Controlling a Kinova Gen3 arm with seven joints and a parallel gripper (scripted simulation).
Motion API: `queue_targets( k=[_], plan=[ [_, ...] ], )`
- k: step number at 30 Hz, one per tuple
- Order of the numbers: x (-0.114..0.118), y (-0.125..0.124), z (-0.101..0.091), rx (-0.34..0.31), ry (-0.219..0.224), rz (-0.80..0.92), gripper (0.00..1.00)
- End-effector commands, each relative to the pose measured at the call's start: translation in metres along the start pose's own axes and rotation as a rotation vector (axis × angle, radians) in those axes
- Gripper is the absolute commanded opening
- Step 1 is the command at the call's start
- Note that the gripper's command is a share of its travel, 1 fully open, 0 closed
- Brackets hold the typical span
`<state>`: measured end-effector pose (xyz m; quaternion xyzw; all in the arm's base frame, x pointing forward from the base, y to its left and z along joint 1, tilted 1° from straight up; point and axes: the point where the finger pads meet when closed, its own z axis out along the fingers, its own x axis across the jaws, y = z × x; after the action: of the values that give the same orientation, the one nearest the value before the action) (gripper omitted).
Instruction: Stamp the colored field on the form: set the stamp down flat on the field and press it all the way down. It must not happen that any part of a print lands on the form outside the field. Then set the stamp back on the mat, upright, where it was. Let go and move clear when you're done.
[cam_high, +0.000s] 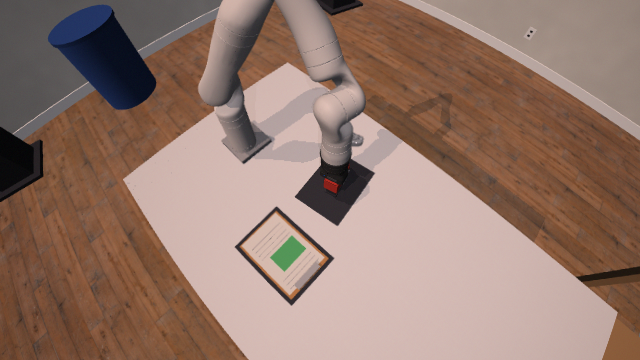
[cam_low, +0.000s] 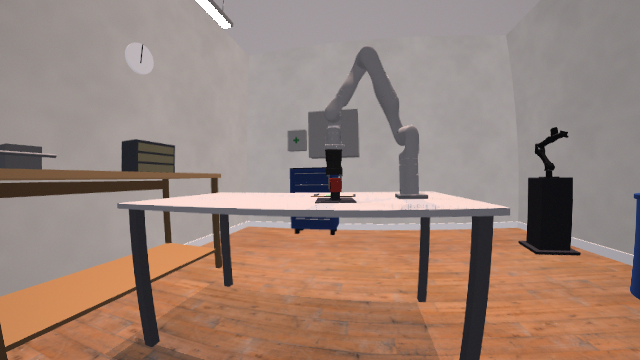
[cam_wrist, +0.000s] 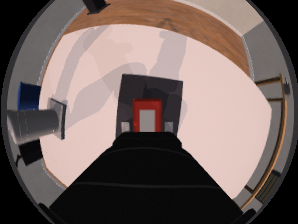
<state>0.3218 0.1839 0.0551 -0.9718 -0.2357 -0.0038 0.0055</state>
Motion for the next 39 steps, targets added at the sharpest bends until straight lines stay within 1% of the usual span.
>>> queue_targets(
  k=[1,31,34,39],
  plan=[
    [0.000,0.000,0.000,0.000,0.002,0.000,0.59],
    [0.000,0.000,-0.001,0.000,0.002,0.000,0.59],
    [0.000,0.000,-0.009,0.000,0.002,0.000,0.59],
    [0.000,0.000,-0.032,0.000,0.002,0.000,0.59]
  ],
)
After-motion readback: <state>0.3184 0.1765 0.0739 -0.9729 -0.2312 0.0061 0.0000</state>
